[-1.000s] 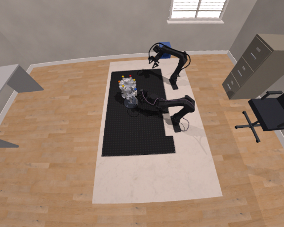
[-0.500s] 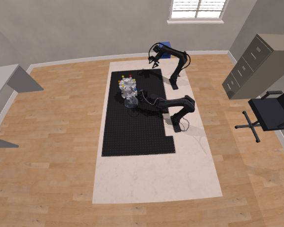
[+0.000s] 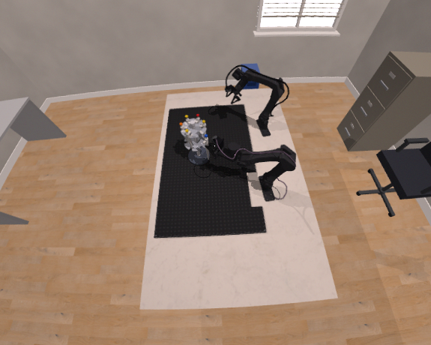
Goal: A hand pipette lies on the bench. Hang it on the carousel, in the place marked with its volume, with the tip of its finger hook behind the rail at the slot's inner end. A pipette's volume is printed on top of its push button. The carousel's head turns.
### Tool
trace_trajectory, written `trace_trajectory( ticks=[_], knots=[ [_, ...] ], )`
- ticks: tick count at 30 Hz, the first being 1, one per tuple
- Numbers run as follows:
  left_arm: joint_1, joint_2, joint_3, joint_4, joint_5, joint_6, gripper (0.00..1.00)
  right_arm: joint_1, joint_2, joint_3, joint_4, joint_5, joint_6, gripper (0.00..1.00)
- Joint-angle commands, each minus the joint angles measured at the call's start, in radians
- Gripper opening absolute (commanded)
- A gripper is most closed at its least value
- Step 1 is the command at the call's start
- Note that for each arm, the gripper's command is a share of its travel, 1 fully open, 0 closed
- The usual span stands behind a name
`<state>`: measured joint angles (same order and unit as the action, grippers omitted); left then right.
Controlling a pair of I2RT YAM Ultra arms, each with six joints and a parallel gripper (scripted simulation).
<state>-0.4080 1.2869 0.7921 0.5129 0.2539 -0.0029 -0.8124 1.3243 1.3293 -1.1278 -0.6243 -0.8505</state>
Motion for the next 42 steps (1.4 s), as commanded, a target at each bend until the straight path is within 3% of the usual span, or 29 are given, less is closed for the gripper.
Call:
trace_trajectory(
  ticks=[1,42],
  knots=[
    [-0.005,-0.031,0.020,0.034,-0.010,-0.003,0.12,-0.010,-0.007,0.013,0.024,-0.023,-0.007,1.00],
    [-0.029,-0.008,0.038,0.045,-0.029,-0.002,0.12,-0.010,-0.007,0.013,0.024,-0.023,-0.007,1.00]
  ],
)
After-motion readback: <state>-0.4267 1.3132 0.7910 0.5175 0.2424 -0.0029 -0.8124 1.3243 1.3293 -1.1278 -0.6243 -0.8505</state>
